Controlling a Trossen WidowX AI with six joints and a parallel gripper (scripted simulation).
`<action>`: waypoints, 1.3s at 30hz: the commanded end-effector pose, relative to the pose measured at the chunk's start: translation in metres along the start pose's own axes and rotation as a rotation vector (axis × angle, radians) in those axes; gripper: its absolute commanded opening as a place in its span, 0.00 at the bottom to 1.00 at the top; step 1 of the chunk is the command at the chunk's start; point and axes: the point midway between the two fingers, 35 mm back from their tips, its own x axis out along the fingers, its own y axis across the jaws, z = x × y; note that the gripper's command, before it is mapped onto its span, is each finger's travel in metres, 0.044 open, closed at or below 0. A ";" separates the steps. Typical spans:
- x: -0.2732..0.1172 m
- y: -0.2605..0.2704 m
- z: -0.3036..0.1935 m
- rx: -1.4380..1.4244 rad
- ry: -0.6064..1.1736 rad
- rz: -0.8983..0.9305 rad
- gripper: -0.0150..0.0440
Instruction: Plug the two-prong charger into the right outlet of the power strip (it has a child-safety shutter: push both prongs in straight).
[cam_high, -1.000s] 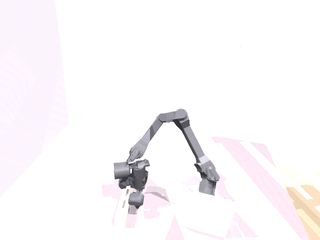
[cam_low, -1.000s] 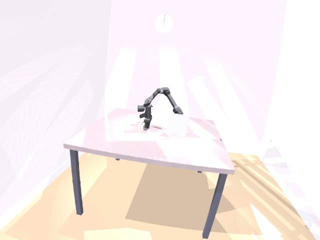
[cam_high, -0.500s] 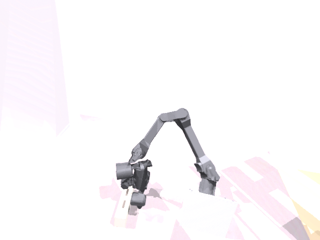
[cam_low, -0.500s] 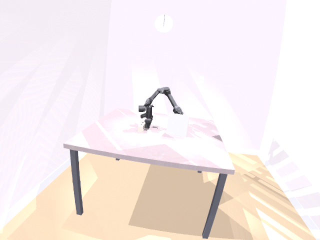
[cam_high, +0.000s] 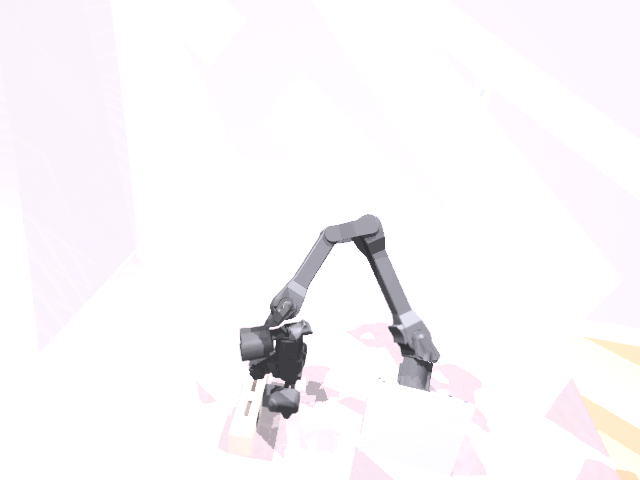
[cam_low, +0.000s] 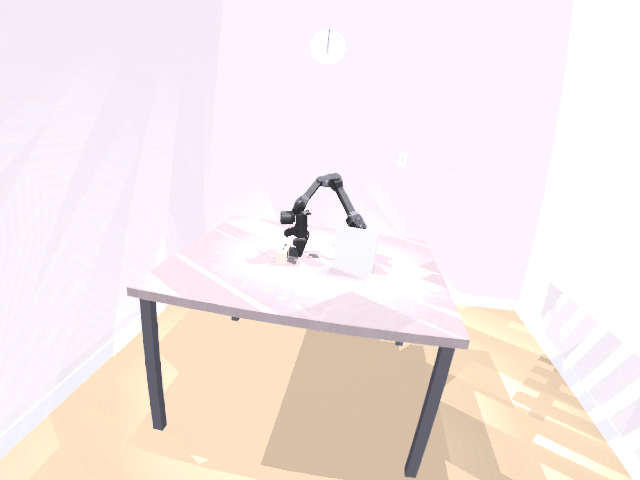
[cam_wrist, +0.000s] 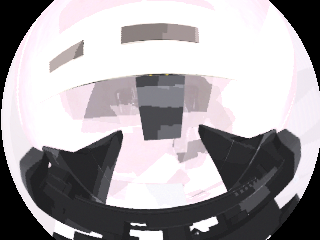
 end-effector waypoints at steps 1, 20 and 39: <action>0.000 0.001 -0.005 0.004 -0.002 0.001 1.00; 0.002 0.001 -0.026 0.003 -0.002 0.001 1.00; -0.075 0.003 -0.018 0.003 -0.601 0.000 1.00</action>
